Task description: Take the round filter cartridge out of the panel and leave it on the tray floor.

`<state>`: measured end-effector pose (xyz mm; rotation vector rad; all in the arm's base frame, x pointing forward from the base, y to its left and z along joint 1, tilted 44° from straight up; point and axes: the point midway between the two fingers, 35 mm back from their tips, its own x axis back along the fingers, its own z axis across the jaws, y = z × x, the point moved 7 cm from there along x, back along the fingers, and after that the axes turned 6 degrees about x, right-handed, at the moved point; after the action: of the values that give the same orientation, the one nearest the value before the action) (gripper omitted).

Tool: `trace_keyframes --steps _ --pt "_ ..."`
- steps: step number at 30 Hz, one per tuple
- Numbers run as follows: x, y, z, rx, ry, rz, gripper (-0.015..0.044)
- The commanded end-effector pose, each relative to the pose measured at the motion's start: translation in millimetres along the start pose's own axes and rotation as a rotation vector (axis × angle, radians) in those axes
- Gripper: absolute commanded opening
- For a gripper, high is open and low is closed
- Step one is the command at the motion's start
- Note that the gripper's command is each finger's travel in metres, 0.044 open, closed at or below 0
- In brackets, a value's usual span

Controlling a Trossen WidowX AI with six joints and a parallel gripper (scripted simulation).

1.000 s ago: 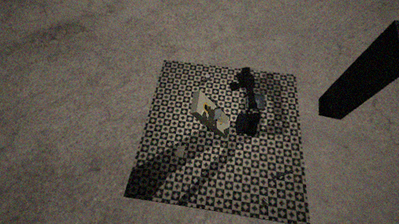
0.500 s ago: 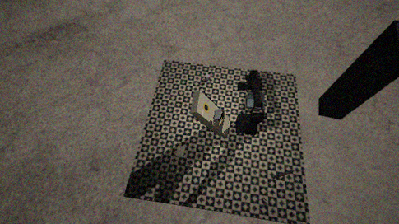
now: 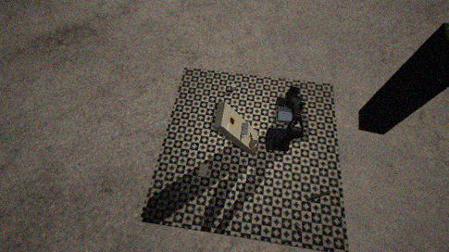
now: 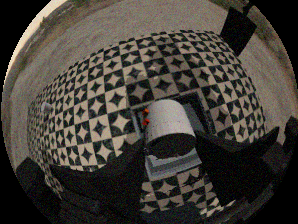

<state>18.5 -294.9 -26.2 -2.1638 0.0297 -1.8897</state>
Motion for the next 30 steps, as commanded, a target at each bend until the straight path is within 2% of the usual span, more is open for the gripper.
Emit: trace_keyframes --steps 1,7,19,23,30 --pt "-12.7 -10.6 -13.3 -0.065 -0.040 0.005 0.0000" --pt "-21.6 -17.3 -18.2 -0.092 -0.057 0.008 0.0000" --pt "-77.2 -48.9 -15.1 -0.092 -0.058 0.009 0.0000" --pt "-83.1 -53.7 -14.5 -0.092 -0.058 0.009 0.0000" --pt "-80.3 -52.9 -13.5 -0.092 -0.051 0.020 0.0184"
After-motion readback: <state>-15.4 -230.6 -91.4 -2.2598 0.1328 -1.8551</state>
